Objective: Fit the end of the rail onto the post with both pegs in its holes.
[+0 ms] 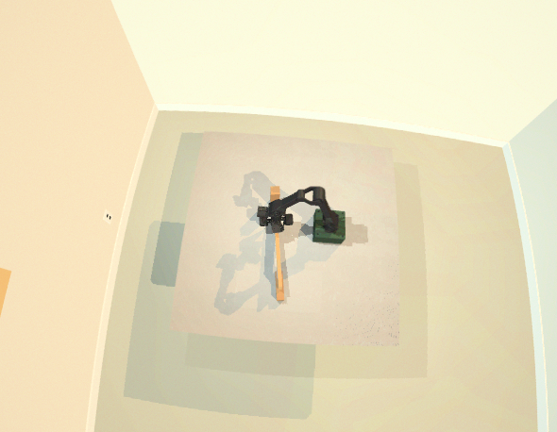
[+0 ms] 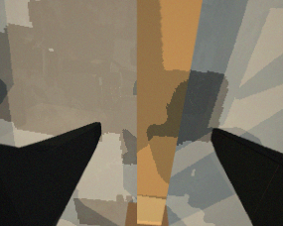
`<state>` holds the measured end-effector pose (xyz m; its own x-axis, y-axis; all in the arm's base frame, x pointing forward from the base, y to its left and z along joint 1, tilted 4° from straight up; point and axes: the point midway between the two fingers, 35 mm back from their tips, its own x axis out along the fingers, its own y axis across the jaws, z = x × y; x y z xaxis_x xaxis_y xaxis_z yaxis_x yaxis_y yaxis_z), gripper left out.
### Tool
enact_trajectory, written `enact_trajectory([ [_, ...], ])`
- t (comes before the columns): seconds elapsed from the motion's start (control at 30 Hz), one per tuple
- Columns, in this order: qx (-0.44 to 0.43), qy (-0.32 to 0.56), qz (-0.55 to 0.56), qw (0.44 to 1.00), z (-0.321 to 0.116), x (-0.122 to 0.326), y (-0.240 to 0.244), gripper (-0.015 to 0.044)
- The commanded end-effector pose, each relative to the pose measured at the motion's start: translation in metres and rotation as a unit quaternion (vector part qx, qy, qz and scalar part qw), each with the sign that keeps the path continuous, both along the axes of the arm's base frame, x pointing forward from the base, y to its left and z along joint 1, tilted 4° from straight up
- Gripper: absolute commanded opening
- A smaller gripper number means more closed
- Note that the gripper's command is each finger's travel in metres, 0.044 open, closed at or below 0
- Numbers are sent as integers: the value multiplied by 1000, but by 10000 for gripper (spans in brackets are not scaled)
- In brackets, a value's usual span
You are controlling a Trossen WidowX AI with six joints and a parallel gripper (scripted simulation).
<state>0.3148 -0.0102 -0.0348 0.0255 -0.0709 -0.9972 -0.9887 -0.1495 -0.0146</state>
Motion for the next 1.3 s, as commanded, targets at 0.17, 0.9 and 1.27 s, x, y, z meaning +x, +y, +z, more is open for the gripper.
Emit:
enact_trajectory([
  [0.17,-1,2,2,1000,-8,-2,-1,335],
  [0.9,-1,2,2,1000,-8,-2,-1,0],
  [1.27,-1,2,2,1000,-6,-2,0,0],
])
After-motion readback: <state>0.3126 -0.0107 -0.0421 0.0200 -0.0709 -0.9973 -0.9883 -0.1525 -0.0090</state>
